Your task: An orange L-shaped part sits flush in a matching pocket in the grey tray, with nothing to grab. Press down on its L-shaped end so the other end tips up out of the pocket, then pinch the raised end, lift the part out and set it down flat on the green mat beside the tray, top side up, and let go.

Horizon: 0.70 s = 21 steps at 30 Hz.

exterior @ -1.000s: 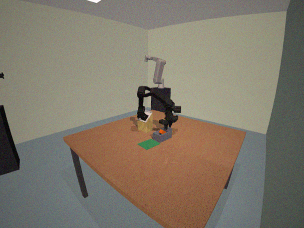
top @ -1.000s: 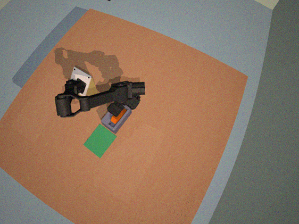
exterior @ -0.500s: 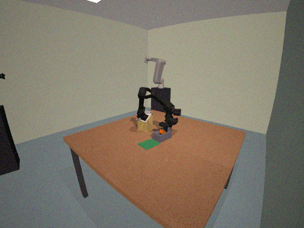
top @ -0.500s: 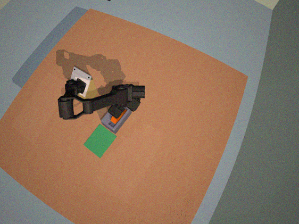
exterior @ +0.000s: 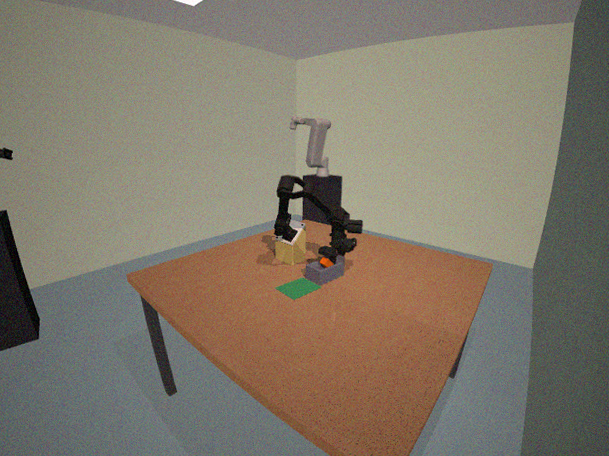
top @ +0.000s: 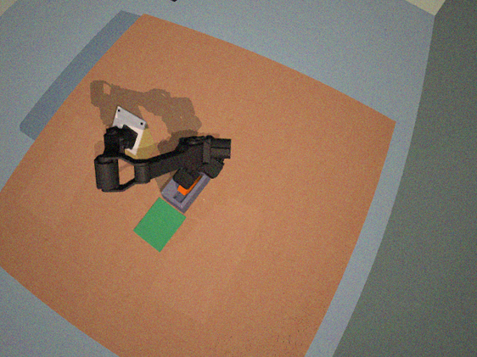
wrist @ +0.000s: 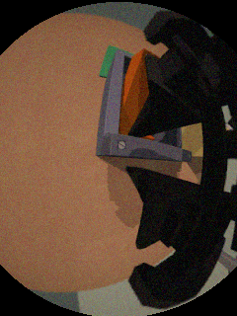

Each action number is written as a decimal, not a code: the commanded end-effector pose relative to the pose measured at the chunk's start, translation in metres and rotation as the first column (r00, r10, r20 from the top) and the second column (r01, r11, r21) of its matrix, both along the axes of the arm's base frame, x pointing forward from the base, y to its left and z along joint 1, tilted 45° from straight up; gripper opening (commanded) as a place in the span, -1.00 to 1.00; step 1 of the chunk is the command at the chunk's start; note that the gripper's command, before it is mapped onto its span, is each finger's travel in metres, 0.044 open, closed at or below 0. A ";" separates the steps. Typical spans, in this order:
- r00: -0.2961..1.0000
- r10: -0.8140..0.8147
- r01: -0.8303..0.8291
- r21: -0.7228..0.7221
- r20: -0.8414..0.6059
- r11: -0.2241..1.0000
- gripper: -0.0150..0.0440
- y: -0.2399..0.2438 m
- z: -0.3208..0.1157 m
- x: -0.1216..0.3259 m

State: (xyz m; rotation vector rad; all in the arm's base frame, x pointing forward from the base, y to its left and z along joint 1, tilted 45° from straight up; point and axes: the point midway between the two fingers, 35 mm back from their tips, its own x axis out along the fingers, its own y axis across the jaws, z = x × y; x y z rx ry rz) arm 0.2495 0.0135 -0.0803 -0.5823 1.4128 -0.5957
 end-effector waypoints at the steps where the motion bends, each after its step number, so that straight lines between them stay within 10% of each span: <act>1: 1.000 -0.003 0.003 -0.008 -0.005 1.000 0.12 -0.004 -0.001 -0.001; 21: 1.000 -0.003 0.003 -0.007 -0.005 1.000 0.12 0.016 0.002 -0.002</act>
